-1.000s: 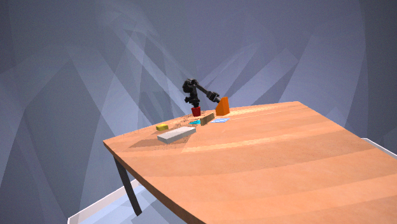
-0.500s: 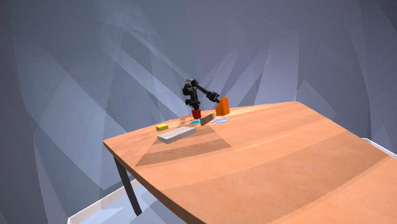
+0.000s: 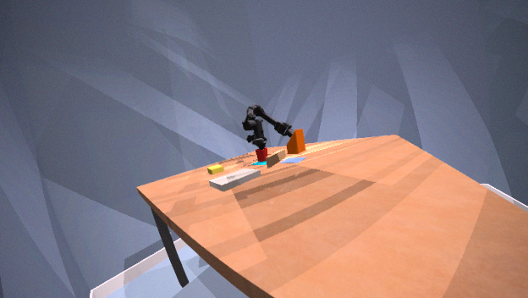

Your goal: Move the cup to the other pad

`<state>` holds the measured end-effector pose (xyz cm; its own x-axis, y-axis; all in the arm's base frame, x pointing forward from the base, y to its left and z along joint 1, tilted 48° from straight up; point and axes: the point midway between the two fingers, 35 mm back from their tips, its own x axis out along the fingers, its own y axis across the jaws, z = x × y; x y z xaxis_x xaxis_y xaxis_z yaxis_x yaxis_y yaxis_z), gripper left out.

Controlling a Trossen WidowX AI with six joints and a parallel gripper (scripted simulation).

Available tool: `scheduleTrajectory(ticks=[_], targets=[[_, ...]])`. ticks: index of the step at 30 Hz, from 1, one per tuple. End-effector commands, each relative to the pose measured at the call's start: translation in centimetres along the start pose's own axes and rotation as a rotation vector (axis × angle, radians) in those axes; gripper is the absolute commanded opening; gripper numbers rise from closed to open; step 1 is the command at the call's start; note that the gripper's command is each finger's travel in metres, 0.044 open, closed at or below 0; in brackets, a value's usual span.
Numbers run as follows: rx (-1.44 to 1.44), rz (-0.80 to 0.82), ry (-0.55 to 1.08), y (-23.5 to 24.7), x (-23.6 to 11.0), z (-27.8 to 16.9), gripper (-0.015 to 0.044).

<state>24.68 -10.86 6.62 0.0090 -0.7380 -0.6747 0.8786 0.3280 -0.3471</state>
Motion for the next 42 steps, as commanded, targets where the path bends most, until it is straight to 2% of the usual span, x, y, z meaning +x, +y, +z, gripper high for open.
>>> scheduleTrajectory(ticks=[1, 16, 21, 42], targets=[[-0.005, -0.005, -0.002, -0.2, 0.6, -0.1, 0.0000], [0.000, -0.002, 0.000, -0.1, 0.4, 0.0, 0.0000], [0.000, -0.002, 0.000, -0.1, 0.4, 0.0, 0.0128], [-0.002, -0.001, 0.002, 0.1, -1.4, -0.1, 0.0128]])
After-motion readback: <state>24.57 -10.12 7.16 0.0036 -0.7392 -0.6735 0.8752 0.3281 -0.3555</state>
